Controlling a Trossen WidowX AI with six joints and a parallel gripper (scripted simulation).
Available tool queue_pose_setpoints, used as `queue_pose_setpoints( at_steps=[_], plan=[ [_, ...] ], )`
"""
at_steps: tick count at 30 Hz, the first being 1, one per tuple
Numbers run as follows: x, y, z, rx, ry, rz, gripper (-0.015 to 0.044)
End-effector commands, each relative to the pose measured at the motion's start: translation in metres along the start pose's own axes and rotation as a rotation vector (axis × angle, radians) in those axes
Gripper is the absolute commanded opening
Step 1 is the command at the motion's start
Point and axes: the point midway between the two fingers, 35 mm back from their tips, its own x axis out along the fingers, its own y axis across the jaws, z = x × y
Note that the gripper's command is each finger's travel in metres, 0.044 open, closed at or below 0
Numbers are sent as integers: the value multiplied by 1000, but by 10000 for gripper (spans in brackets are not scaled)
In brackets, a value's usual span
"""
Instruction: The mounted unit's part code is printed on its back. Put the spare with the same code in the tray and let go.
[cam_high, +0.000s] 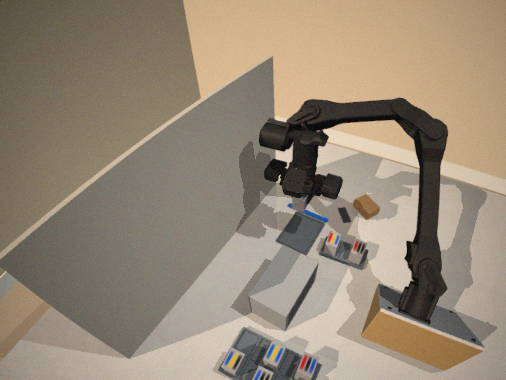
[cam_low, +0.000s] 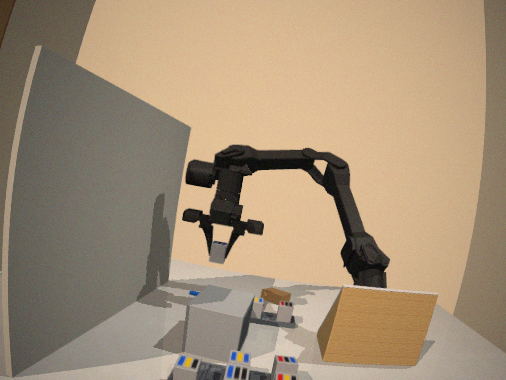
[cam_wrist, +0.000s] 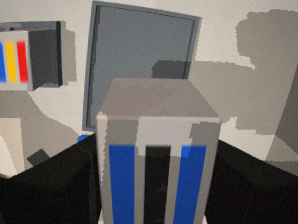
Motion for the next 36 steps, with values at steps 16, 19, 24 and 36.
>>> queue_pose_setpoints(
  at_steps=[16,19,24,36],
  plan=[
    [20,0,2,-8,-2,6,0],
    [23,-1,2,-7,-2,6,0],
    [28,-1,2,-7,-2,6,0],
    [39,-1,2,-7,-2,5,0]
  ],
)
